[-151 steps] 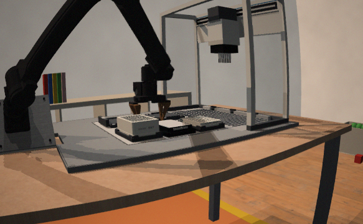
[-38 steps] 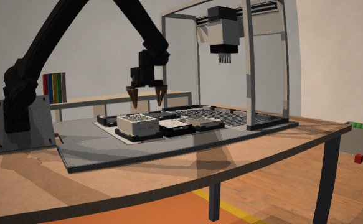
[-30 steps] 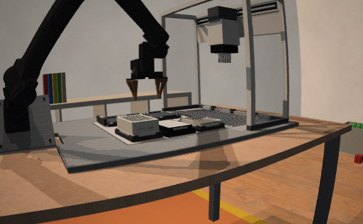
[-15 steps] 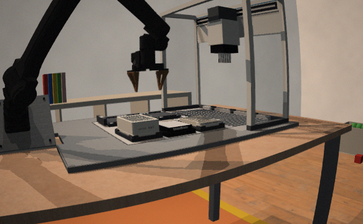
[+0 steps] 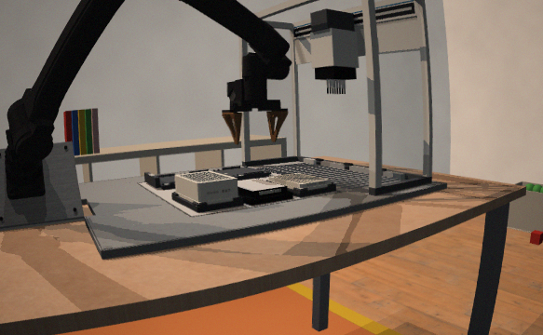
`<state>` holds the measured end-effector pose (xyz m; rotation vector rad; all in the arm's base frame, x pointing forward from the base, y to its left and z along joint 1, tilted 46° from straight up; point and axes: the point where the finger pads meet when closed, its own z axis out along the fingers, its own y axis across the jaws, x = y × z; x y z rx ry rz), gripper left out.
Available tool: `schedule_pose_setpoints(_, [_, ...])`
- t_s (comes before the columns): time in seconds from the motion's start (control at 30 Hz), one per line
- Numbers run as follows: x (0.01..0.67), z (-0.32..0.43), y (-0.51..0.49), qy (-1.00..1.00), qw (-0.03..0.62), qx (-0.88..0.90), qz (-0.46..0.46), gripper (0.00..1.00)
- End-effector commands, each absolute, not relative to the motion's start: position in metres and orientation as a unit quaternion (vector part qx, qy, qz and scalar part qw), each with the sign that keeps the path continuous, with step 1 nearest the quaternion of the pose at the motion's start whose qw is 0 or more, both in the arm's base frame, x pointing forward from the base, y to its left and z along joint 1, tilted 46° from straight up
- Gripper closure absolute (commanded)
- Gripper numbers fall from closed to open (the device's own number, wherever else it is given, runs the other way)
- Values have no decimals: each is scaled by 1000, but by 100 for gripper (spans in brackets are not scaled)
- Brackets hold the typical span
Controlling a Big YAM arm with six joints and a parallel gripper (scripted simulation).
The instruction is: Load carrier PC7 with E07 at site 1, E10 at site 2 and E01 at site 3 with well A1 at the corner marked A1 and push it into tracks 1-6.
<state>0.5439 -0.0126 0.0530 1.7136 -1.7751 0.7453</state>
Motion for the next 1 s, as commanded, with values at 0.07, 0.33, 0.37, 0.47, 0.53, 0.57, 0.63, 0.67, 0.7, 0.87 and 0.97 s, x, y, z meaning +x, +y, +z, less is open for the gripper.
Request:
schedule_pose_setpoints(0.07, [578,97,-33,-659,261,643,289,0])
schedule_pose_setpoints(0.33, [596,106,-61,-655,270,646,284,0])
schedule_pose_setpoints(0.37, [599,110,-66,-655,270,646,284,0])
schedule_pose_setpoints(0.47, [609,129,-80,-657,265,644,288,0])
schedule_pose_setpoints(0.53, [612,136,-85,-658,264,643,290,0])
schedule_pose_setpoints(0.57, [614,137,-85,-659,260,642,293,0])
schedule_pose_setpoints(0.63, [617,134,-58,-645,254,657,297,0])
schedule_pose_setpoints(0.67, [607,121,-59,-640,267,662,286,0])
schedule_pose_setpoints(0.7, [604,115,-59,-638,271,663,282,0])
schedule_pose_setpoints(0.87, [604,108,-81,-649,273,653,281,0])
schedule_pose_setpoints(0.97, [602,98,-96,-652,278,649,276,0])
